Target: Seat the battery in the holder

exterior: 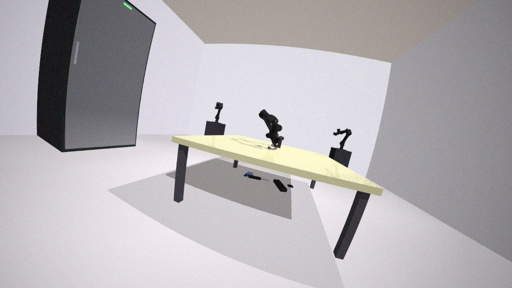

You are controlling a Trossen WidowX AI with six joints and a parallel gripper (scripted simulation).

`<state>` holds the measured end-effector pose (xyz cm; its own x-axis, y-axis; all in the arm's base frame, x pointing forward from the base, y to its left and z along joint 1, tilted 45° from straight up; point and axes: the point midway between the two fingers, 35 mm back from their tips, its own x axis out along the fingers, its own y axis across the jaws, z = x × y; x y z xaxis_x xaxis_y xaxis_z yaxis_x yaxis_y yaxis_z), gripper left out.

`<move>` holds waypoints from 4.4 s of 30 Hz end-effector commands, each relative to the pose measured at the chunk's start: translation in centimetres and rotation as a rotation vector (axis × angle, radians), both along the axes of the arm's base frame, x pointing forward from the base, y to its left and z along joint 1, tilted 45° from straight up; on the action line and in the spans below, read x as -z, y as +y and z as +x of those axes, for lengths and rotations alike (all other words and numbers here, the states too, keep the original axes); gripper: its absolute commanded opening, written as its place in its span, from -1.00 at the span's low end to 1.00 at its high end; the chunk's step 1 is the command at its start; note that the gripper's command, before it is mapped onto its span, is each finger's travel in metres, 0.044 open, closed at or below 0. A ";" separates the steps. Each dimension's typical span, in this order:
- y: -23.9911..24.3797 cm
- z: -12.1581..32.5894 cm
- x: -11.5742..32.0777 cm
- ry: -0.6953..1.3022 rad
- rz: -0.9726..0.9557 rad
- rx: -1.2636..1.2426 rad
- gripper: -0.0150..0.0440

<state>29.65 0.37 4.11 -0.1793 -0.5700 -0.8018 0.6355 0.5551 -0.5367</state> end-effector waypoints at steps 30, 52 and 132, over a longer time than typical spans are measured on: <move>-1.7 1.3 0.5 0.146 0.140 0.123 -0.29; -2.4 2.4 -0.1 0.159 0.135 0.130 -0.29; -2.6 1.5 1.4 -0.107 -0.157 -0.089 -0.29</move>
